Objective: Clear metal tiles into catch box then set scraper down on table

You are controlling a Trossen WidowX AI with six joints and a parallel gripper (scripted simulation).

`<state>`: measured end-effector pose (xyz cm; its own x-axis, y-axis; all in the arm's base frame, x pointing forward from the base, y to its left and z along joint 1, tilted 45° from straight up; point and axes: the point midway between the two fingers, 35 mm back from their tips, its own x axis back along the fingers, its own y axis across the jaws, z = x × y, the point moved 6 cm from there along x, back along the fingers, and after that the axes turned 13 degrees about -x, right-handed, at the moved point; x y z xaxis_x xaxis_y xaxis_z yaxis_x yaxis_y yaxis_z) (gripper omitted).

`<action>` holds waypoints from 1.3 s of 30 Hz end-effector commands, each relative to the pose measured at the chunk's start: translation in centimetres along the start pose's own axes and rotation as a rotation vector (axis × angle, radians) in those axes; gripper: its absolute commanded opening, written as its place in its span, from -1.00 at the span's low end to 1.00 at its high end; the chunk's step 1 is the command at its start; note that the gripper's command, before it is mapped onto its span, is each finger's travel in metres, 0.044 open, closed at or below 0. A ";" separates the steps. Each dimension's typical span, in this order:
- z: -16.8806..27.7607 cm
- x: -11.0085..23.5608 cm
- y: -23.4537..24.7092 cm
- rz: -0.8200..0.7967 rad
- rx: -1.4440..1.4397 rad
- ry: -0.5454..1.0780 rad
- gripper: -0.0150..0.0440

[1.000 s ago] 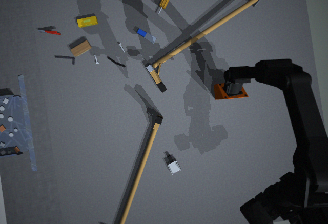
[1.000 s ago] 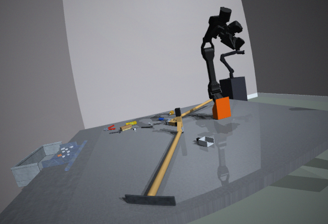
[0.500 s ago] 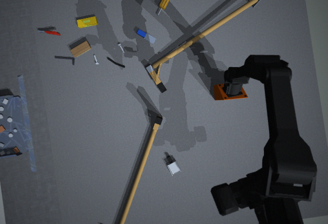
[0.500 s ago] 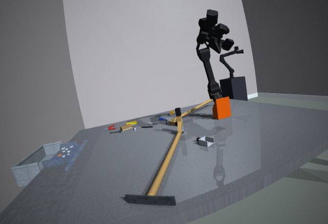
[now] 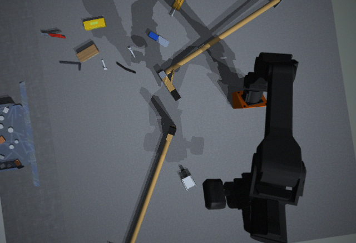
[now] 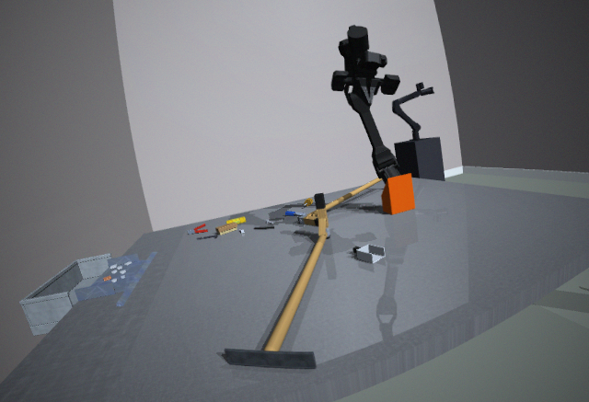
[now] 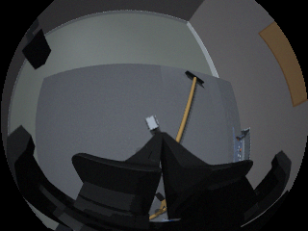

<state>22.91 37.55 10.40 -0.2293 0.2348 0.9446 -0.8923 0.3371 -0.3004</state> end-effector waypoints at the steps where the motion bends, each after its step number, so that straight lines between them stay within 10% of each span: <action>1: 0.7 -0.2 -1.5 0.012 -0.058 0.023 -0.49; 39: 9.3 -1.7 -14.3 0.123 -0.567 0.201 -0.49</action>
<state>32.09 24.94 14.05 -0.1984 0.4326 0.8795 -0.5414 0.6996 -0.4663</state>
